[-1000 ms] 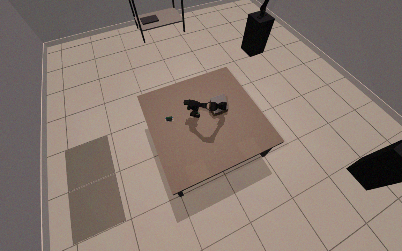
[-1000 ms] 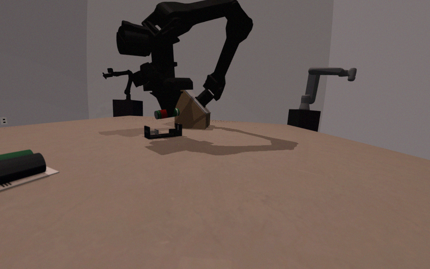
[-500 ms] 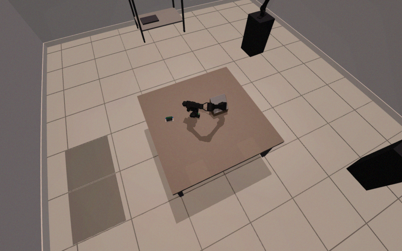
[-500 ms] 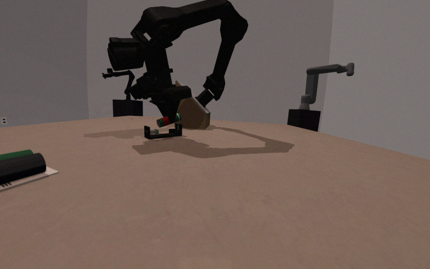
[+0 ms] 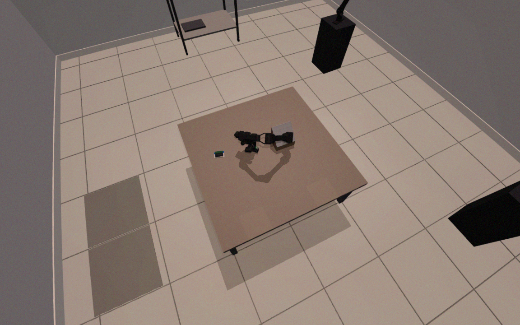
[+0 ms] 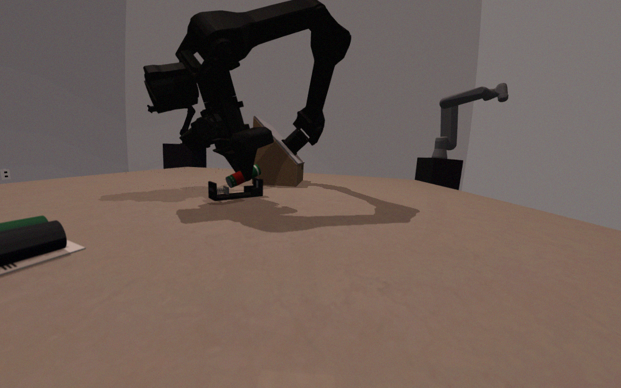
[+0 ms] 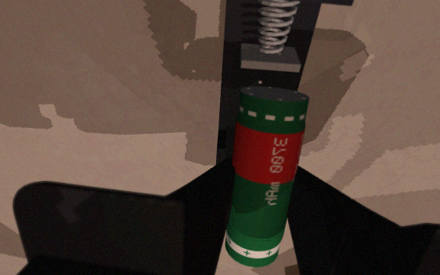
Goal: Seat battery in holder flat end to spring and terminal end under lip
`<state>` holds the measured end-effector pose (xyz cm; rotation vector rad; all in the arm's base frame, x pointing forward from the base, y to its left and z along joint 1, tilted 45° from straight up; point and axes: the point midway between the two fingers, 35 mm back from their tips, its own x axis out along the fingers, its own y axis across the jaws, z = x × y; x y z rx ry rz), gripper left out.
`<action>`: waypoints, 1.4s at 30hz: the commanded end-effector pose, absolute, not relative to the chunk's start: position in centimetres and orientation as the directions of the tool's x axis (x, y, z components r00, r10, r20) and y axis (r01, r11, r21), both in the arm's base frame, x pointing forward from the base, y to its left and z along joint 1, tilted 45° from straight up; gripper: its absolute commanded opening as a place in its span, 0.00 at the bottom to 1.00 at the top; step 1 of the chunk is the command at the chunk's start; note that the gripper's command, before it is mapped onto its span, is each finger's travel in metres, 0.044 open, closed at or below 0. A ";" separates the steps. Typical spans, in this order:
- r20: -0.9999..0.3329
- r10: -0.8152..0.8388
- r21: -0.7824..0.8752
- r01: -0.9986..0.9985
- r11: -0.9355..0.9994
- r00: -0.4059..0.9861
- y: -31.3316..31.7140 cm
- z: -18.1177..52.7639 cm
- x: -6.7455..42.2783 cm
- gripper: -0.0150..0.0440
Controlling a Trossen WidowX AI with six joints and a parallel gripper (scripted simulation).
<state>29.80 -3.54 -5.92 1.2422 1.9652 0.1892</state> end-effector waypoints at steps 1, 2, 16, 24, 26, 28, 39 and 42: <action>-0.523 0.822 0.507 0.693 0.512 -0.225 -3.6 -6.0 30.1 0.39; -0.519 0.824 0.507 0.693 0.512 -0.229 -3.5 -6.0 30.1 0.39; -0.463 0.839 0.510 0.689 0.515 -0.284 -3.3 -6.5 30.3 0.39; -0.432 0.846 0.512 0.688 0.515 -0.312 -3.2 -6.7 30.4 0.39; -0.431 0.846 0.512 0.688 0.515 -0.312 -3.2 -6.7 30.5 0.39; -0.431 0.846 0.512 0.687 0.515 -0.312 -3.2 -6.8 30.5 0.39; -0.432 0.846 0.512 0.687 0.516 -0.312 -3.5 -7.2 31.0 0.39; -0.433 0.845 0.512 0.686 0.516 -0.313 -3.6 -7.3 31.1 0.39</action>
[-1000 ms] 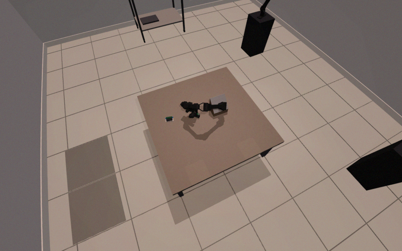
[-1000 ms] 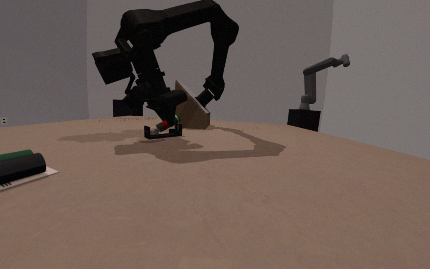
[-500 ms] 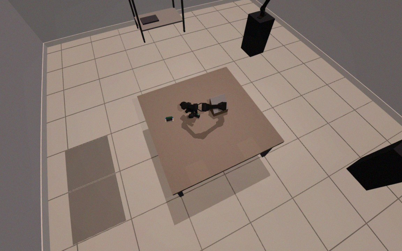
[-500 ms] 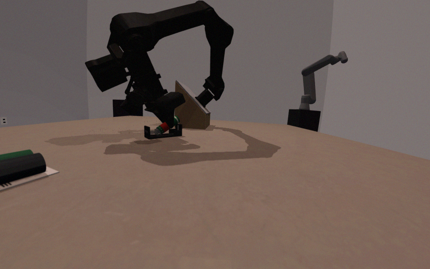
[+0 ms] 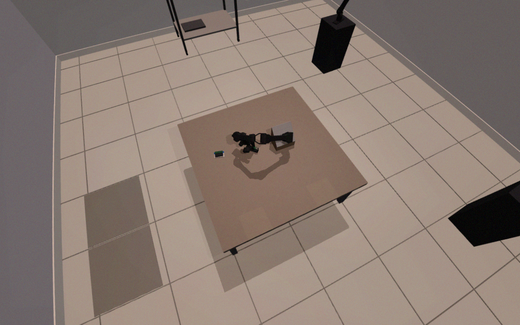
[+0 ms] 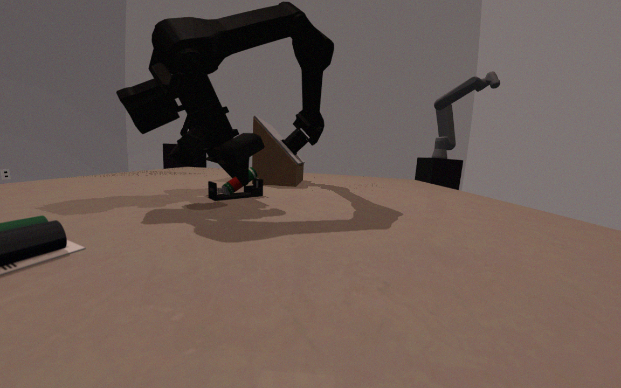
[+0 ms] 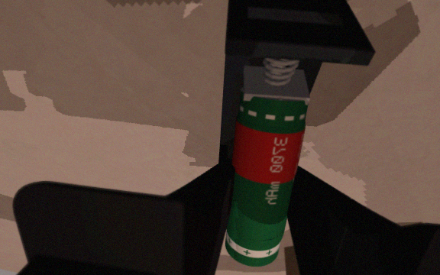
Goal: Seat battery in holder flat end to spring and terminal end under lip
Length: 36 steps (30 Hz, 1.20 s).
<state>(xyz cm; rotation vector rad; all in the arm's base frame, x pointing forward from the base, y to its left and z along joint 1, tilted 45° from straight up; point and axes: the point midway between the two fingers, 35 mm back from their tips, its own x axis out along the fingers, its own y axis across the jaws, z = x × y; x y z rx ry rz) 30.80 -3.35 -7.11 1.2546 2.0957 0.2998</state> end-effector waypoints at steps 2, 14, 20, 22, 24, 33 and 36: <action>-0.433 0.845 0.512 0.686 0.517 -0.314 -3.6 -7.3 31.2 0.39; -0.439 0.843 0.510 0.686 0.519 -0.312 -4.0 -7.7 31.7 0.39; -0.444 0.842 0.510 0.686 0.519 -0.307 -4.2 -7.9 32.0 0.39; -0.446 0.841 0.510 0.686 0.519 -0.305 -4.3 -7.9 32.1 0.39; -0.447 0.841 0.510 0.686 0.519 -0.304 -4.3 -8.0 32.1 0.39; -0.470 0.833 0.505 0.685 0.525 -0.291 -4.2 -8.1 32.1 0.39; -0.480 0.829 0.502 0.685 0.527 -0.285 -4.2 -8.1 32.1 0.39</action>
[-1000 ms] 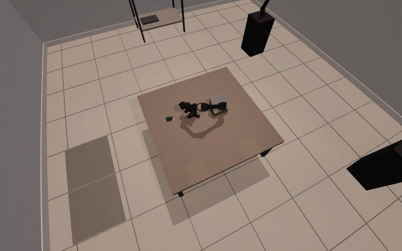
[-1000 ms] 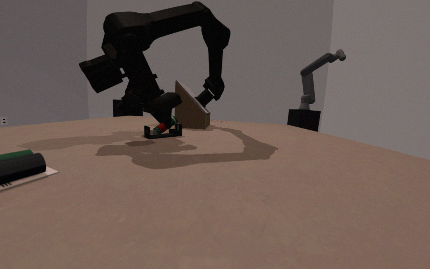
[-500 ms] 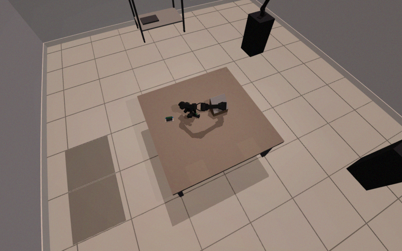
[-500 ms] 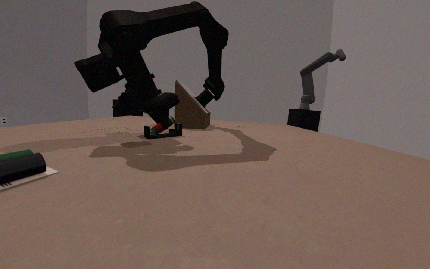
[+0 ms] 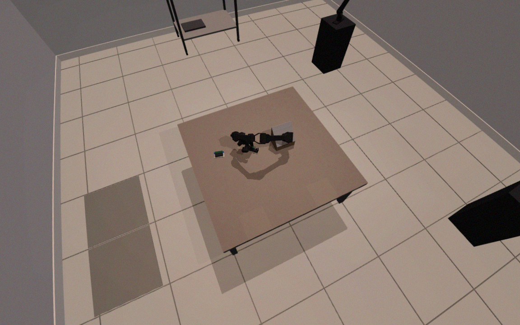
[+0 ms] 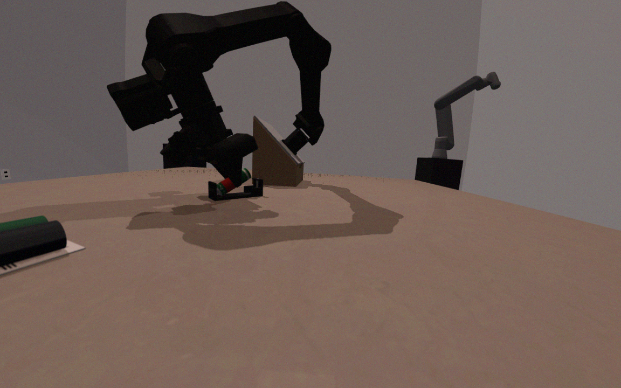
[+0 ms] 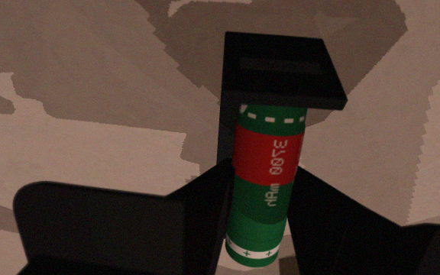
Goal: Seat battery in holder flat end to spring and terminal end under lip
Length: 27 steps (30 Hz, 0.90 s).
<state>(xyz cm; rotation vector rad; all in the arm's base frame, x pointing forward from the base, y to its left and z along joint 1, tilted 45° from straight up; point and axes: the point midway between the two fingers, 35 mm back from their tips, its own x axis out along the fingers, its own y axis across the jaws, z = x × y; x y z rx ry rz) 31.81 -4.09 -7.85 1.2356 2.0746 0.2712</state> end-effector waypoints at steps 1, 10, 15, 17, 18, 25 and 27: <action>-0.484 0.828 0.502 0.686 0.528 -0.283 -4.2 -8.1 32.1 0.39; -0.514 0.816 0.494 0.686 0.534 -0.264 -4.0 -8.2 32.0 0.39; -0.531 0.809 0.490 0.687 0.537 -0.254 -4.0 -8.3 32.0 0.39; -0.537 0.806 0.489 0.687 0.538 -0.249 -3.9 -8.3 32.0 0.39; -0.540 0.804 0.488 0.687 0.539 -0.247 -3.9 -8.3 32.0 0.39; -0.563 0.794 0.482 0.688 0.542 -0.231 -3.8 -8.3 31.9 0.39; -0.569 0.791 0.481 0.688 0.543 -0.226 -3.8 -8.4 31.9 0.39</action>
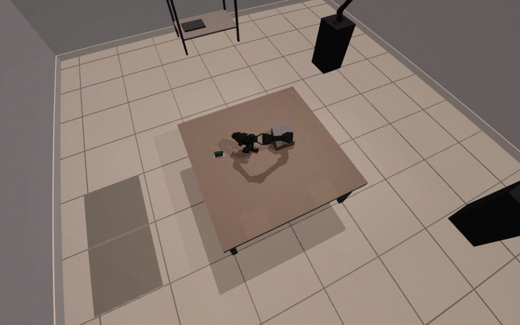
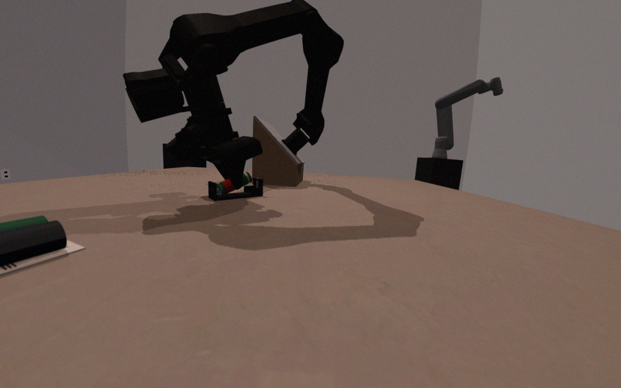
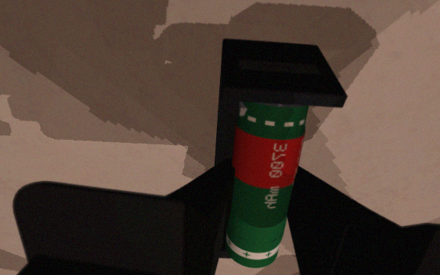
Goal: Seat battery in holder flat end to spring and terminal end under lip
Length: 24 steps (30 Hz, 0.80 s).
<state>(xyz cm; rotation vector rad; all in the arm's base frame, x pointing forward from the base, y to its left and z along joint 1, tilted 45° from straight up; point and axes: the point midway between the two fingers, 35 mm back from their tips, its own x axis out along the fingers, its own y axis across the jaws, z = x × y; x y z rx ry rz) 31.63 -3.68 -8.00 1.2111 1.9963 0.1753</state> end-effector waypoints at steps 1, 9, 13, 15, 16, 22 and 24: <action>-0.572 0.789 0.480 0.689 0.543 -0.224 -3.8 -8.4 31.9 0.39; -0.596 0.776 0.474 0.691 0.546 -0.205 -3.6 -8.4 31.8 0.39; -0.608 0.770 0.472 0.692 0.547 -0.195 -3.6 -8.4 31.8 0.39; -0.614 0.767 0.470 0.692 0.547 -0.189 -3.5 -8.4 31.8 0.39; -0.616 0.765 0.470 0.693 0.548 -0.187 -3.5 -8.4 31.8 0.39; -0.633 0.755 0.466 0.695 0.548 -0.171 -3.4 -8.4 31.7 0.39; -0.639 0.751 0.465 0.695 0.548 -0.166 -3.3 -8.4 31.7 0.39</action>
